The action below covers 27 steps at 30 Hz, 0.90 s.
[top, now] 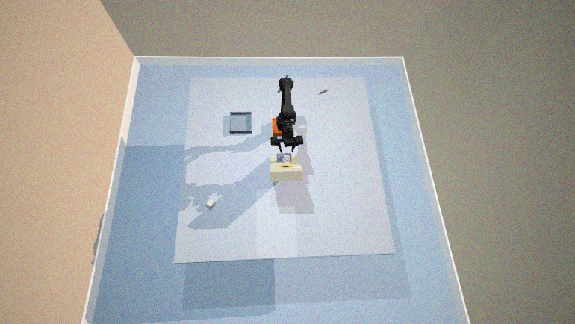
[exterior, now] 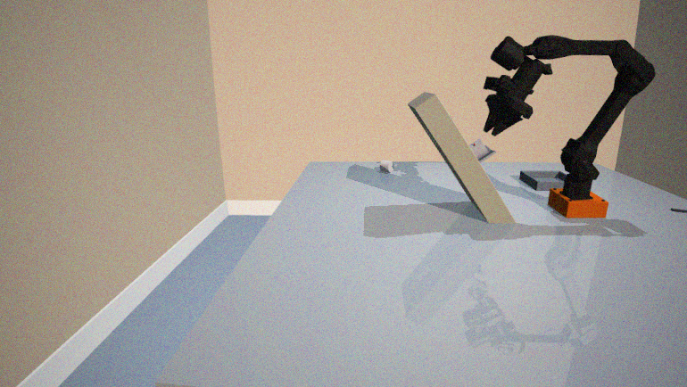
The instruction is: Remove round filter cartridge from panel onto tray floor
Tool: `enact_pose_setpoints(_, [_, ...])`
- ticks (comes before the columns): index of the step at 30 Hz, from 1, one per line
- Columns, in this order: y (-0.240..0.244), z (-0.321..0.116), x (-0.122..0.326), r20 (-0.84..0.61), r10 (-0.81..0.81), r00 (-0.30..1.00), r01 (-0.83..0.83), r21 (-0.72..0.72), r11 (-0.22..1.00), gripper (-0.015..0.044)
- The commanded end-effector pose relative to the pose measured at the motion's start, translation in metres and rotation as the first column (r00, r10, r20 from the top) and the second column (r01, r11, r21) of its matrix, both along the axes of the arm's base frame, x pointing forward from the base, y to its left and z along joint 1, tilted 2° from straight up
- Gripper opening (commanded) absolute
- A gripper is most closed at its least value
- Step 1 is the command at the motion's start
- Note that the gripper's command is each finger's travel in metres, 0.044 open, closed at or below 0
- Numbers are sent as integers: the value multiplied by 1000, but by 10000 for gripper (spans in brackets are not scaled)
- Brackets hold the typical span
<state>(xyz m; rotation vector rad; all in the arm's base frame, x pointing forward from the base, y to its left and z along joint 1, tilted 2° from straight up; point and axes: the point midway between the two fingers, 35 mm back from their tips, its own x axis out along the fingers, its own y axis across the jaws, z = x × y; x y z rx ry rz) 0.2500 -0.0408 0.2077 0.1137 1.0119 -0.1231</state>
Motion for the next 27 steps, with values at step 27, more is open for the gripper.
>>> enact_pose_setpoints(27, [-3, -43, 22, -11, -15, 1000, 15, 6, 1000, 305])
